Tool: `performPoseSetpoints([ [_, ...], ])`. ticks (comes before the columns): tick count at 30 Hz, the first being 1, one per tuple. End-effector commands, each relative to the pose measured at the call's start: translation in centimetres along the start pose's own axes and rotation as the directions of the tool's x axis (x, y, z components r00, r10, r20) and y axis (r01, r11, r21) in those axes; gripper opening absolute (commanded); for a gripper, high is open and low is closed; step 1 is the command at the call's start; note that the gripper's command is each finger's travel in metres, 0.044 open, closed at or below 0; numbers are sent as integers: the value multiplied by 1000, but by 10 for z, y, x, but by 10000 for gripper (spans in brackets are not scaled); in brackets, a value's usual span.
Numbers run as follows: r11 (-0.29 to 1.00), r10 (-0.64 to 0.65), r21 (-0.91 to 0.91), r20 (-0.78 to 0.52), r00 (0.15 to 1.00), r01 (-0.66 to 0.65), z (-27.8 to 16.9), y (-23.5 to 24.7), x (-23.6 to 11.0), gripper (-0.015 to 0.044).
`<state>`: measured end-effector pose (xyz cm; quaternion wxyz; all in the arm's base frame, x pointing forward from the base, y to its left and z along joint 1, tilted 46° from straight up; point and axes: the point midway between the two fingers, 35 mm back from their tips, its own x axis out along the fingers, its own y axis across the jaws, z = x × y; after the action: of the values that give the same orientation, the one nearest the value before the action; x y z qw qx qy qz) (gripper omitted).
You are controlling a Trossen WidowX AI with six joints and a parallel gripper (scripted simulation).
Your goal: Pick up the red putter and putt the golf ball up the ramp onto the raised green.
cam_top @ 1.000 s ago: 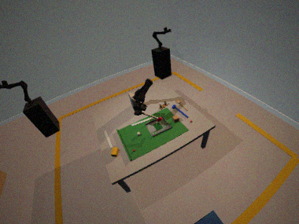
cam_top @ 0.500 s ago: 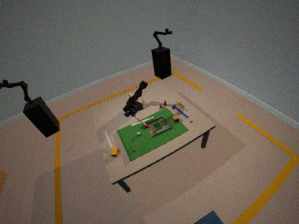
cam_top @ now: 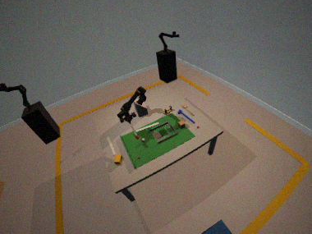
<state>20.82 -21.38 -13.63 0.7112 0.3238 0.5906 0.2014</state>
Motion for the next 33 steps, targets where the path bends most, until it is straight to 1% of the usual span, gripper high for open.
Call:
performPoseSetpoints([
  [1, 999, 4, 32, -1, 1000, -4, -3, -6, 1, 0],
  [5, 999, 4, 32, -1, 1000, -4, -3, -6, 13, 0],
  [10, 999, 5, 32, -1, 1000, -5, -3, -5, 41, 0],
  [18, 999, 6, 32, 0, 1000, -6, -3, -5, 46, 0],
  [33, 999, 7, 32, 0, 1000, -7, -4, -4, 70, 0],
])
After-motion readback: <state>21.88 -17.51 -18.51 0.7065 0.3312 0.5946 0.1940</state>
